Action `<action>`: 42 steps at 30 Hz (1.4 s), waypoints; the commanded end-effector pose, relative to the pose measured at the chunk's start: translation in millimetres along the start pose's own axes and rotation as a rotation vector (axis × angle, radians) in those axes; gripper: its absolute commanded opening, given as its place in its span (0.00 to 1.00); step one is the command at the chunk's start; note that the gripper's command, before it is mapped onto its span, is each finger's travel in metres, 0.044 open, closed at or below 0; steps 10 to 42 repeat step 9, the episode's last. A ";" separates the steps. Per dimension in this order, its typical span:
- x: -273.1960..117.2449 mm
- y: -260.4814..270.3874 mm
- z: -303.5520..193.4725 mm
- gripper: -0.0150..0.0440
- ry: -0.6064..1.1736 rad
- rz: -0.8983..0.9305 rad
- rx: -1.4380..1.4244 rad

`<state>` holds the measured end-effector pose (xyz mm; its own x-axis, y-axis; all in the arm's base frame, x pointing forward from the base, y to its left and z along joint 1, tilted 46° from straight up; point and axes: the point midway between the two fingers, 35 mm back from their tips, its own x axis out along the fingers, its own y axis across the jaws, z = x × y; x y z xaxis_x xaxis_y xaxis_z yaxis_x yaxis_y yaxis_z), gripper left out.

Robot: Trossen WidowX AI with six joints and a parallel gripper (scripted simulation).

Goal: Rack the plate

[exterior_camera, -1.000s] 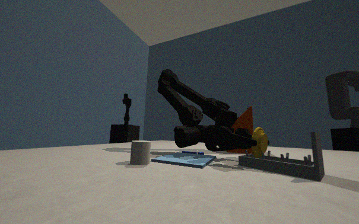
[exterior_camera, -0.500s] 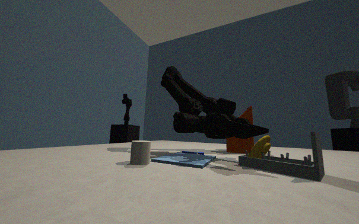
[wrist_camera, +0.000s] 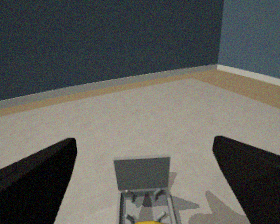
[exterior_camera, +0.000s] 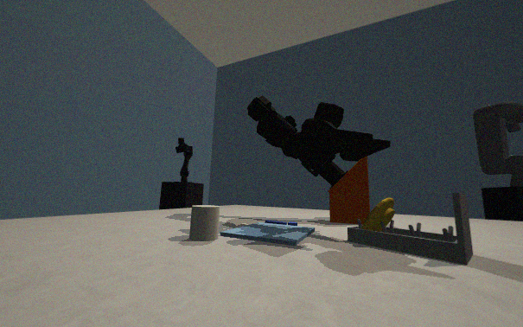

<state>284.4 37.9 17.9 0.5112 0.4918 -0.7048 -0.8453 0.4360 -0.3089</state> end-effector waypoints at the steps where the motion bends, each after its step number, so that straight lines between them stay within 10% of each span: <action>1: 2.4 1.2 1.8 0.93 0.057 0.026 0.086; 42: 5.8 11.7 0.6 0.93 0.219 0.085 0.293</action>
